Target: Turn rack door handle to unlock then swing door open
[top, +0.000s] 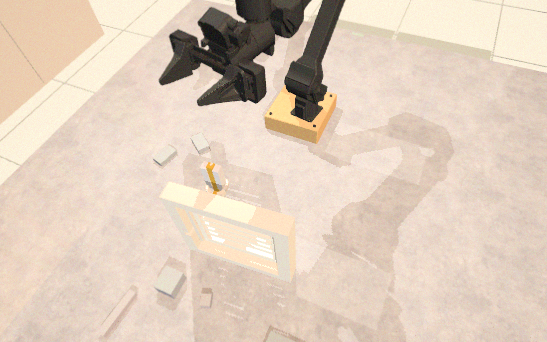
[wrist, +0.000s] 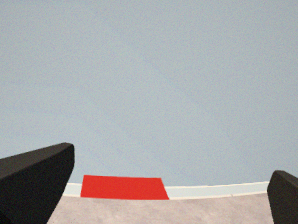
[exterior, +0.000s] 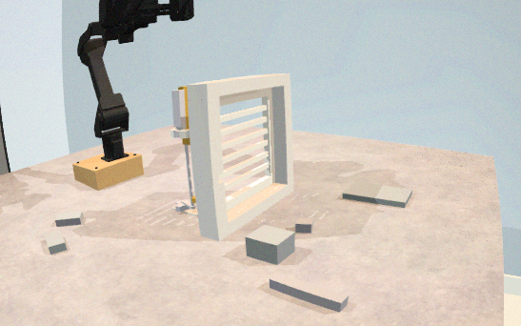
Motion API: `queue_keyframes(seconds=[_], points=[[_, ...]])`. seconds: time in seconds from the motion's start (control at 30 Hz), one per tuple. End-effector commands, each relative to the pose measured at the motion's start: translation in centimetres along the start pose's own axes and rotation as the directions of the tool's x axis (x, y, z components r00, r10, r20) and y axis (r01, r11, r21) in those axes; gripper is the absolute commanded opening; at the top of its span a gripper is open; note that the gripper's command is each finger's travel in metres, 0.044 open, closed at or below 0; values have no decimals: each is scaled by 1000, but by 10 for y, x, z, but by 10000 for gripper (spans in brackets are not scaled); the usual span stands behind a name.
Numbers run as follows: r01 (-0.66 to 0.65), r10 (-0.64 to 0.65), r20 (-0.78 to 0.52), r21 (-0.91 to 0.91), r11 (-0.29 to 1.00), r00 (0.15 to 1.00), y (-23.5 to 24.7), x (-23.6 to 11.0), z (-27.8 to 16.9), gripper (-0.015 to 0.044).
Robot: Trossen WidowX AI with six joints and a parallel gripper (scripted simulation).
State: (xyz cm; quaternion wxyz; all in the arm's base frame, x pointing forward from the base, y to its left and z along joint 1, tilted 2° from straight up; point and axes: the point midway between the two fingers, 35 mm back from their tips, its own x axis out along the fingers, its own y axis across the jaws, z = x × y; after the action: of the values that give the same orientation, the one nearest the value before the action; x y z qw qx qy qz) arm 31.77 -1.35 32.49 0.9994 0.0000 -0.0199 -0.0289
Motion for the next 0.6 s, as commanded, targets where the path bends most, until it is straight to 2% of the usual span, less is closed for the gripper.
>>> queue_keyframes(seconds=[0.0,0.1,0.13,0.57], points=[[0,0,-3,-1,1000,1000,0,0,0,374],[-3,3,-52,-9,1000,999,1,7,-3,295],[-4,4,-73,-12,1000,997,1,9,-5,290],[-35,15,-336,-54,998,942,6,36,-26,290]])
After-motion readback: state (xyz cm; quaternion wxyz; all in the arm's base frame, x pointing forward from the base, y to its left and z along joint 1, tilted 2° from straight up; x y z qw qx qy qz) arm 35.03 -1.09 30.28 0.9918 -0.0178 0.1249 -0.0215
